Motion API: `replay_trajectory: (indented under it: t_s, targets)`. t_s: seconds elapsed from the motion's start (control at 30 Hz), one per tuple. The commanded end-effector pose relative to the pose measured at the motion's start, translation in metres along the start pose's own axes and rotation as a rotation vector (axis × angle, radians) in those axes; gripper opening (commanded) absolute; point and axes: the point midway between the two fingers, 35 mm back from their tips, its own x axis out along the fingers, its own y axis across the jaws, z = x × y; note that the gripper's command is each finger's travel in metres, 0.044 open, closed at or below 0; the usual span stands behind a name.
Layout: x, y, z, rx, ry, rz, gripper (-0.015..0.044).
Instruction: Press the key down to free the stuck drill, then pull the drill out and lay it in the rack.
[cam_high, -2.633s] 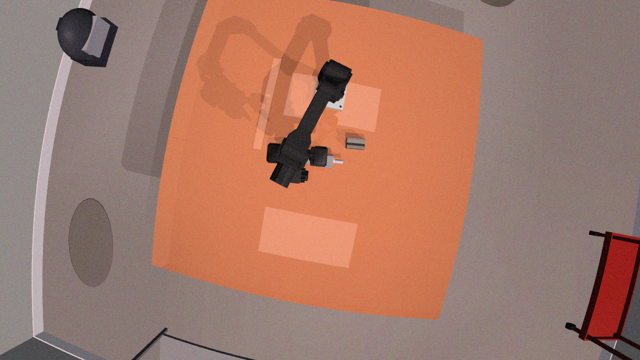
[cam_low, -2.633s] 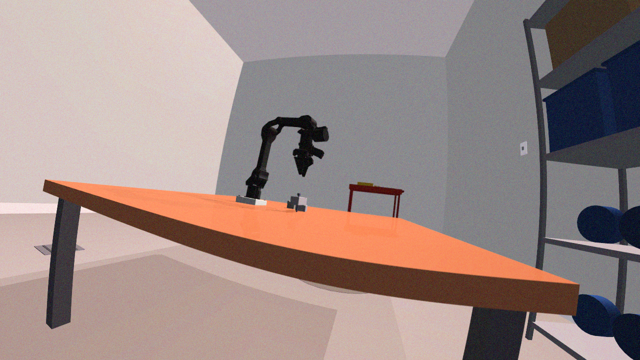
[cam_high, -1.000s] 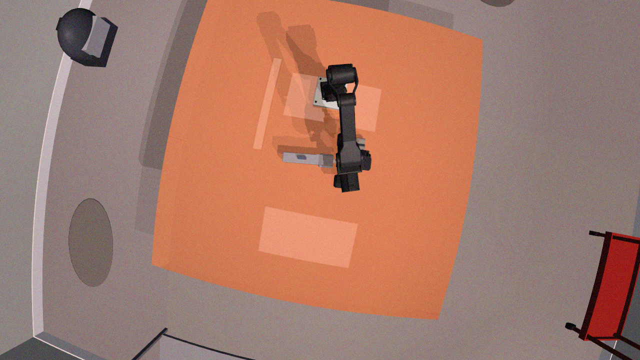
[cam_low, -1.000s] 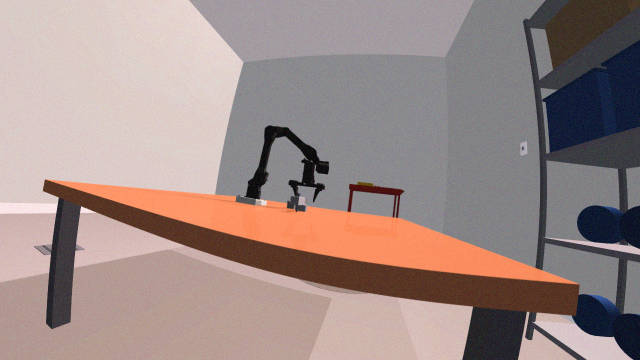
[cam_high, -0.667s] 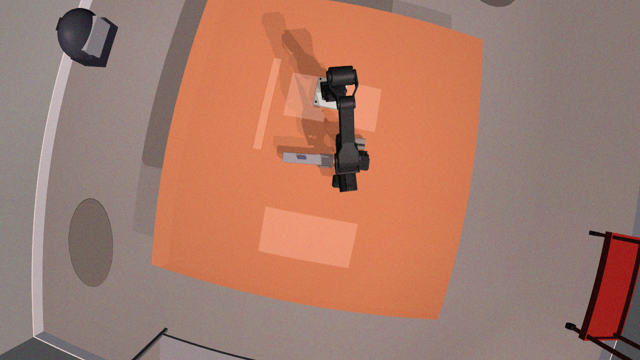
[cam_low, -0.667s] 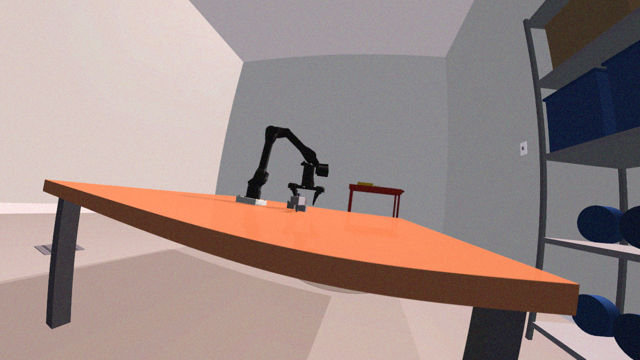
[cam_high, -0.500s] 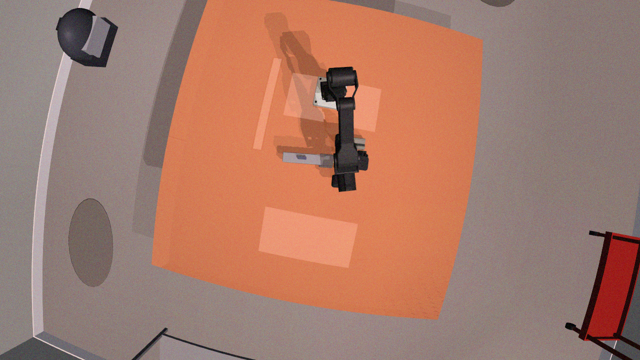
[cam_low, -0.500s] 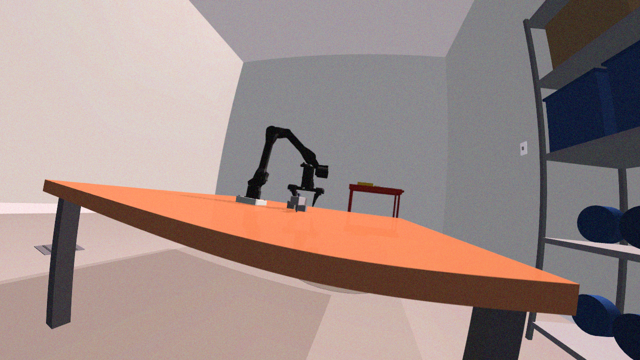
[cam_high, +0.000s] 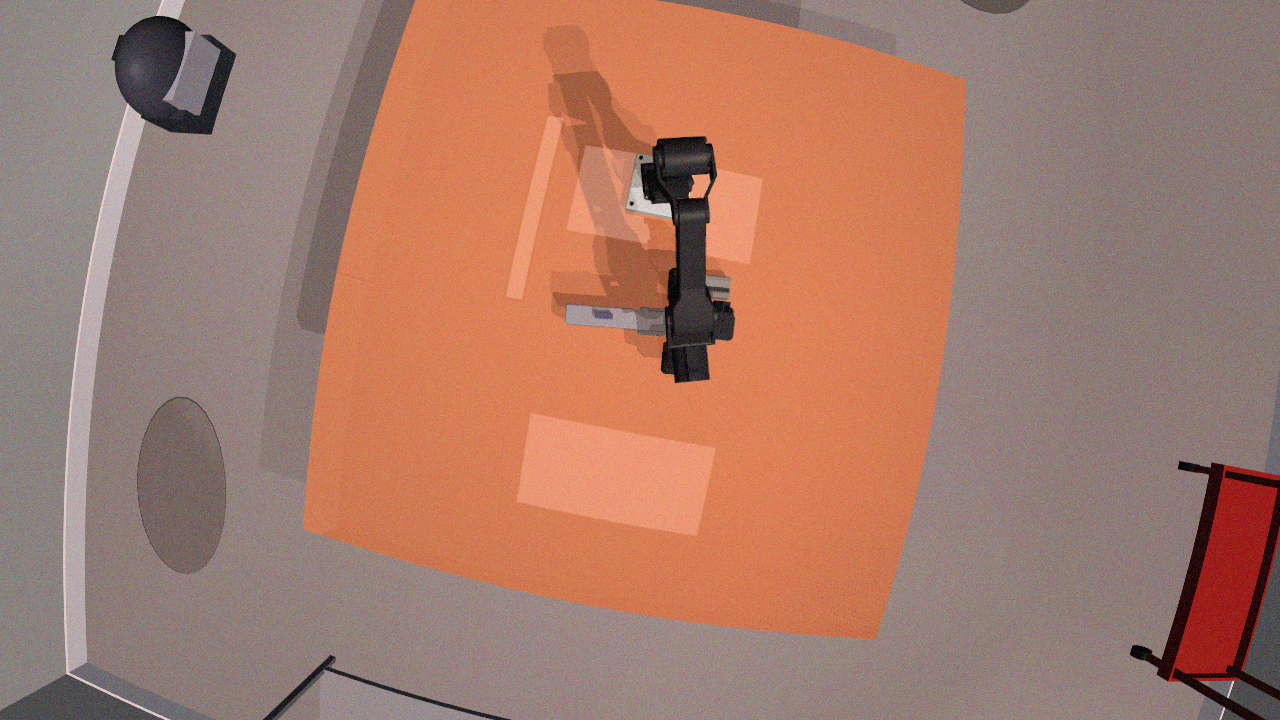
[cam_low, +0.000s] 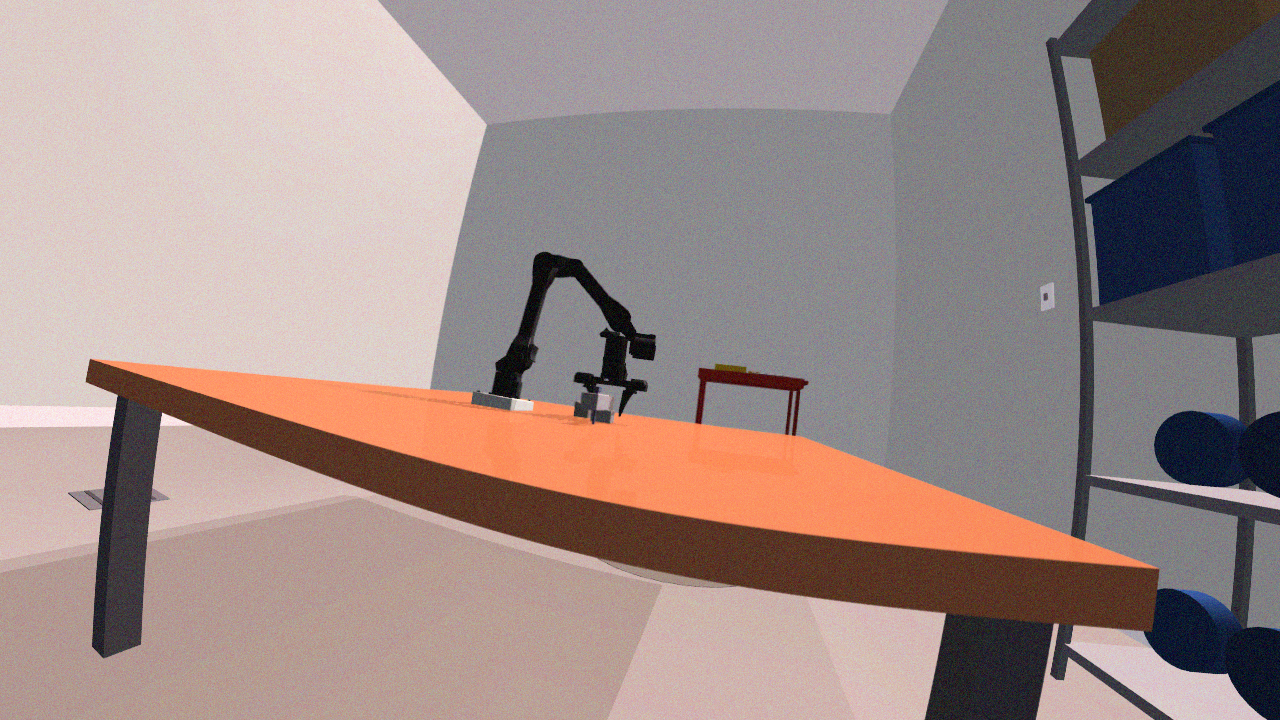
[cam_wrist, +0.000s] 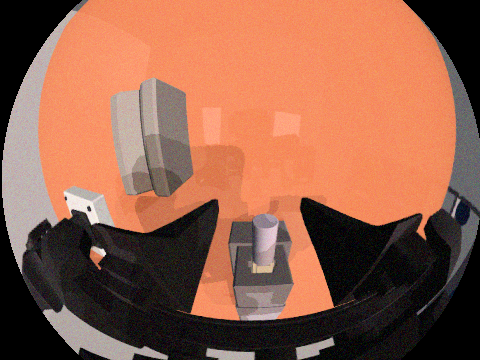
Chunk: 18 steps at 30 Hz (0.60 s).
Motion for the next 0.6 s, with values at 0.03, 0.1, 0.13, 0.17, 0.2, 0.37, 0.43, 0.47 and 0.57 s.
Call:
replay_trajectory:
  t_s: [0.03, 0.1, 0.13, 0.17, 0.2, 0.37, 0.43, 0.47, 0.57]
  targets:
    - [-0.0006, -0.0001, 0.0001, 0.0, 0.0, 0.0, 0.0177]
    - [-0.0006, -0.0001, 0.0001, 0.0, 0.0, 0.0, 0.0125]
    - [-0.0006, -0.0001, 0.0001, 0.0, 0.0, 0.0, 0.0099]
    - [-0.0006, -0.0001, 0.0001, 0.0, 0.0, 0.0, 0.0072]
    - [-0.0006, -0.0001, 0.0001, 0.0, 0.0, 0.0, 0.0046]
    - [-0.0006, -0.0001, 0.0001, 0.0, 0.0, 0.0, 0.0]
    - [-0.0006, -0.0001, 0.0001, 0.0, 0.0, 0.0, 0.0]
    - [-0.0006, -0.0001, 0.0001, 0.0, 0.0, 0.0, 0.0]
    - [-0.0003, -0.0001, 0.0028, -0.003, 0.0, -0.002, 0.0]
